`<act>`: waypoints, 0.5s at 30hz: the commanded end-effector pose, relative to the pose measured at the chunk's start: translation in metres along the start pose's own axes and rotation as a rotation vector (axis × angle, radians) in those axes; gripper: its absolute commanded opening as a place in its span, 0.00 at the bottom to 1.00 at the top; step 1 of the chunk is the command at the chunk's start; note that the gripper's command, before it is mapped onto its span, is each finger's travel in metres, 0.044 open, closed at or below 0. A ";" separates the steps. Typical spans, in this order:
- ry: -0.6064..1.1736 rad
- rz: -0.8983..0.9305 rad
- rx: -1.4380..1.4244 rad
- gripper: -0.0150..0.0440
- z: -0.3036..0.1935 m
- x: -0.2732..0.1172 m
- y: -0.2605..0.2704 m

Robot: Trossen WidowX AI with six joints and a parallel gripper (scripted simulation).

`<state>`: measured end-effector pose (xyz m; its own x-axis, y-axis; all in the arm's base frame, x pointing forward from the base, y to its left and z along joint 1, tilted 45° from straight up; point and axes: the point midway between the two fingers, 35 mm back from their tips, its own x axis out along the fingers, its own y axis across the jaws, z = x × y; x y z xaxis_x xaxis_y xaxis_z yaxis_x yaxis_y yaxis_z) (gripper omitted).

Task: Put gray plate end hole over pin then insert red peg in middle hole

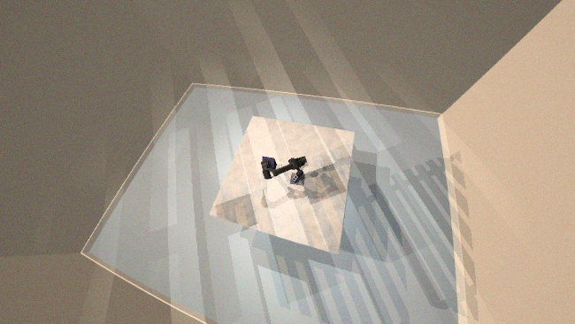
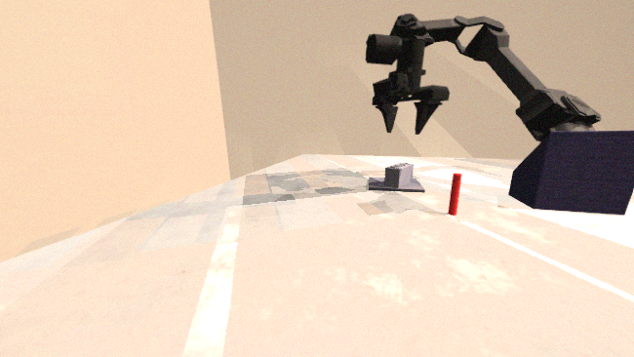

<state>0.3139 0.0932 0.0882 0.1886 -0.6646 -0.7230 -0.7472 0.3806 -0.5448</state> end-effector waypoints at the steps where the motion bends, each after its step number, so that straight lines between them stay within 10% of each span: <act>1: 0.002 0.013 0.464 1.00 0.018 0.002 0.046; 15: 0.023 0.016 1.254 1.00 0.034 0.003 0.119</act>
<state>0.2887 0.1333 0.0530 0.1982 -0.6464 -0.7368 -0.2310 0.6998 -0.6760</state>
